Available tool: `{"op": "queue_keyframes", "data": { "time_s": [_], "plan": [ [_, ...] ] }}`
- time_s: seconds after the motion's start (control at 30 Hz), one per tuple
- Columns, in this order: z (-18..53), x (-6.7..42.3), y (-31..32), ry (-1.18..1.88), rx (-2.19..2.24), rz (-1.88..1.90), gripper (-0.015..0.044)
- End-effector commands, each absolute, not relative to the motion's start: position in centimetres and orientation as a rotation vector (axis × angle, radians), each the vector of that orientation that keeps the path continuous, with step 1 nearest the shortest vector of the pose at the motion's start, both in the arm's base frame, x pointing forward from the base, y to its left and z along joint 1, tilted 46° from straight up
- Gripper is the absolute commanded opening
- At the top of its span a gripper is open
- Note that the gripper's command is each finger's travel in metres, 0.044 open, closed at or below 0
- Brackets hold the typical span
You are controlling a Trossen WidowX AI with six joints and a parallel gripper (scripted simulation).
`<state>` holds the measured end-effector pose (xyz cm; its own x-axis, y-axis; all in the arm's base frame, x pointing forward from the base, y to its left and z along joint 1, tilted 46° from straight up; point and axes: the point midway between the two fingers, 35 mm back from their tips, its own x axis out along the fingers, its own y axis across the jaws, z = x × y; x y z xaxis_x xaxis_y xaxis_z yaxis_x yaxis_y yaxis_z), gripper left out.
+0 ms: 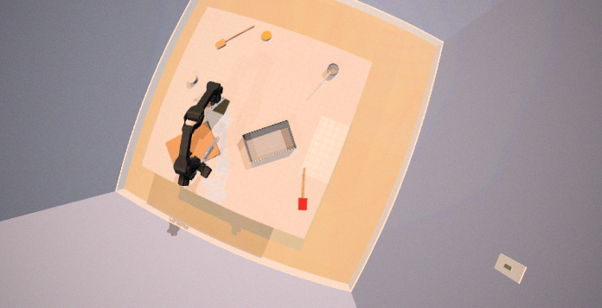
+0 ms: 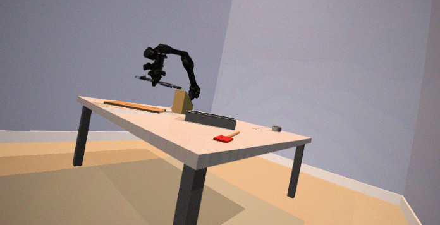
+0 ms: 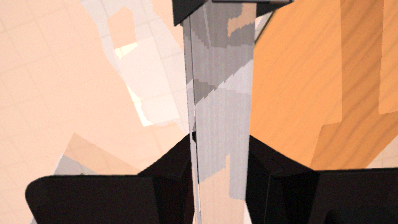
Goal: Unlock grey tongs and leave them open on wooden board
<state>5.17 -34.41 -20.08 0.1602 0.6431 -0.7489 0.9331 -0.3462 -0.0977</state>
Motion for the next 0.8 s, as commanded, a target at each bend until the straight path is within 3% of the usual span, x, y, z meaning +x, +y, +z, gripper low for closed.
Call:
{"op": "queue_keyframes", "data": {
  "time_s": [0.0, 0.77],
  "plan": [
    [-20.3, 1.9, -34.3, 1.480, 2.111, -1.116, -0.0150],
    [-20.6, -13.4, -29.4, 1.379, 2.397, -1.565, -0.0150]
  ]
}}
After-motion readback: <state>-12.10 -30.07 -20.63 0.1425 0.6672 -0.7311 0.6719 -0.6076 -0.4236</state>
